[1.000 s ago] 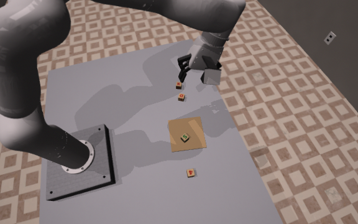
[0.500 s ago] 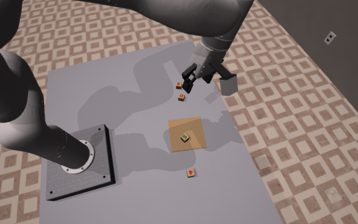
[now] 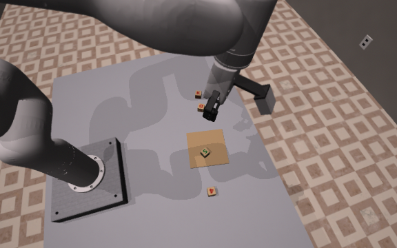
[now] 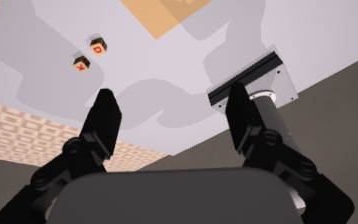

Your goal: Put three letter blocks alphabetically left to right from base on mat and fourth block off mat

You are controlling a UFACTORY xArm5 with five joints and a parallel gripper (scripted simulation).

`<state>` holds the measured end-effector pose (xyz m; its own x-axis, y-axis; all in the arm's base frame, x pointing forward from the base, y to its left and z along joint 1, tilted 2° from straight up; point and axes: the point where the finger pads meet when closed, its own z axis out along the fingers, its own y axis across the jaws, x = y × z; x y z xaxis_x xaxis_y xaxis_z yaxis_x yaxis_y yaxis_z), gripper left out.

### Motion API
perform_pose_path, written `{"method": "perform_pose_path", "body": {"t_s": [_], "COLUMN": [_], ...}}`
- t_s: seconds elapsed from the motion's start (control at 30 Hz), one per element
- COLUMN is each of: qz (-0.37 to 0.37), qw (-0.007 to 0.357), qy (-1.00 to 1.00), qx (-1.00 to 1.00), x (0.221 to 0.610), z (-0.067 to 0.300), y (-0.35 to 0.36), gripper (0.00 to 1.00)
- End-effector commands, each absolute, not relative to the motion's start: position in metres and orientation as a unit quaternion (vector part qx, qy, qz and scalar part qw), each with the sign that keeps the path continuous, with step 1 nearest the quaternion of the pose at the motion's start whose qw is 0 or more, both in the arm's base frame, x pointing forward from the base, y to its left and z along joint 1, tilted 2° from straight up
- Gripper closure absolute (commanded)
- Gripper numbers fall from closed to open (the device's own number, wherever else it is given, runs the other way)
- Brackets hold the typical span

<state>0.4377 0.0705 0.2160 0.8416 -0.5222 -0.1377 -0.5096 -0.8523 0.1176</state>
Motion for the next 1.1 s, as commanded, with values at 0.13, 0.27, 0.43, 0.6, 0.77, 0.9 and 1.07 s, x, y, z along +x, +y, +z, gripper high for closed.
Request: {"method": "perform_pose_path", "body": {"t_s": [0.13,0.27,0.43,0.6,0.77,0.9,1.07], "qz": [-0.048,-0.029,-0.007,0.023,0.074,0.107,0.139], "qw": [0.012,0.005,0.0,0.0,-0.001,-0.003,-0.005], "qy": [-0.158,-0.095,-0.022,0.022,0.07,0.101,0.131], "qx": [0.986,0.995,1.0,0.999,0.995,0.989,0.982], "x": [0.425,0.416,0.404,0.419,0.454,0.472,0.484], "z": [0.234,0.241,0.248,0.231,0.191,0.166,0.143], "y": [0.04,0.024,0.005,0.012,0.04,0.06,0.081], "gripper": [0.0,0.0,0.0,0.0,0.0,0.0,0.0]}}
